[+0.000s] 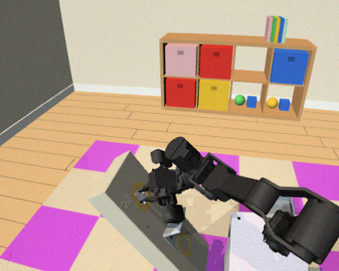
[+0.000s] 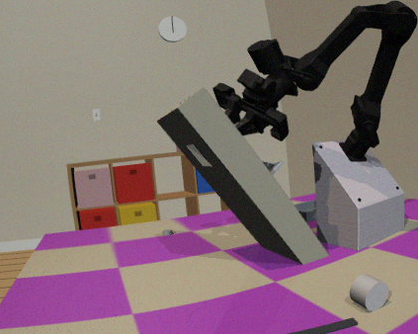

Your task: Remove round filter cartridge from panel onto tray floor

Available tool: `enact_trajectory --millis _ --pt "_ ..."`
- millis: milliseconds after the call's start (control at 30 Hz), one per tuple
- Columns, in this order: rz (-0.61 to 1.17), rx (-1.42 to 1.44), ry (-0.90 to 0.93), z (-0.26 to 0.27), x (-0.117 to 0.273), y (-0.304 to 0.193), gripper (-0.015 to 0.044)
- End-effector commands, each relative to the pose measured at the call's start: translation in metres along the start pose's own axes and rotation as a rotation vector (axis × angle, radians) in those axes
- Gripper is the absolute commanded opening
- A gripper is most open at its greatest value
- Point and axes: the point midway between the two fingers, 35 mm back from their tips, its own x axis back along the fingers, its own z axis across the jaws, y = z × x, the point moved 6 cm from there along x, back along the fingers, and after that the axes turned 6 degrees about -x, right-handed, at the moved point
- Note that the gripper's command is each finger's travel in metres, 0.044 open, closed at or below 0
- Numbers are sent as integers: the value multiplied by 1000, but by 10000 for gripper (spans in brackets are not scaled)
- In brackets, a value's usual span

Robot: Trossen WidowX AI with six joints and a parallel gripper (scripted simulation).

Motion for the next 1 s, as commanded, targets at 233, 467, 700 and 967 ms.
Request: enact_trajectory --millis 233,467,700,967 --pt "-1 -4 -6 -1 -2 1 113" --pt "-1 -4 -6 -1 -4 1 113" --pt "-1 -4 -5 -1 -9 1 113" --pt "-1 -4 -5 -1 -12 1 113"
